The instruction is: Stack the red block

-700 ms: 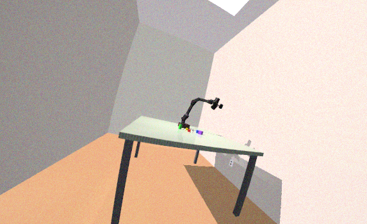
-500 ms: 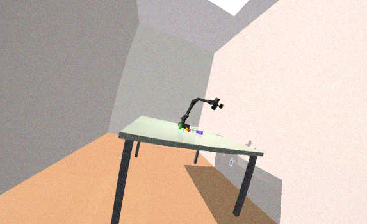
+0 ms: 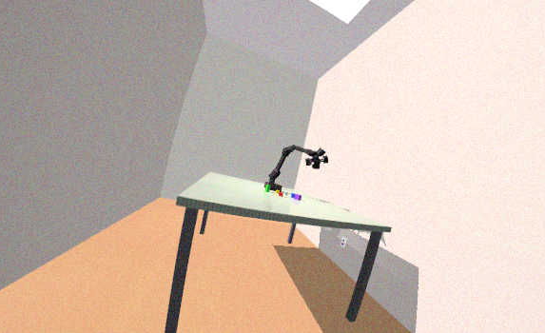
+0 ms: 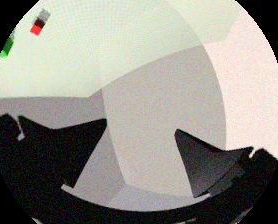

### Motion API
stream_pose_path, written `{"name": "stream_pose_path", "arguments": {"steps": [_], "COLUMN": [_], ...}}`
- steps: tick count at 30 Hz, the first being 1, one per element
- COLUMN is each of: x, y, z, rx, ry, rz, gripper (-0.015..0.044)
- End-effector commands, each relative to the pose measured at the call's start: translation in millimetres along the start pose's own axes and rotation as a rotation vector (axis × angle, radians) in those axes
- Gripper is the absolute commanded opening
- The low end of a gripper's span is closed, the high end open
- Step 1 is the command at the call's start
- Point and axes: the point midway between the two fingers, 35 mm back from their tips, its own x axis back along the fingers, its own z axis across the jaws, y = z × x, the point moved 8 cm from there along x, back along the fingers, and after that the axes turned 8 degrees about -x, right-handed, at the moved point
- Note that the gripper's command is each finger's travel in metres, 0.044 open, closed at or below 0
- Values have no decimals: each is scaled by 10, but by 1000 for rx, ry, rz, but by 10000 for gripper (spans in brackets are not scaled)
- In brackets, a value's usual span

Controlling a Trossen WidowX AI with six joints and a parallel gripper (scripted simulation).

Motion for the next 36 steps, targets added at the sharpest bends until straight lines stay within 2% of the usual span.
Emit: {"name": "stream_pose_path", "arguments": {"steps": [1, 10, 20, 28, 36], "x": [-193, -583, -892, -1033, -1071], "y": [28, 62, 83, 91, 103], "z": [177, 620, 1174, 1639, 2067], "rx": [-147, -524, -975, -1350, -1707], "ry": [48, 219, 495, 769, 1063], "rz": [-62, -168, -208, -155, -12], "gripper": [440, 440, 440, 440, 440]}}
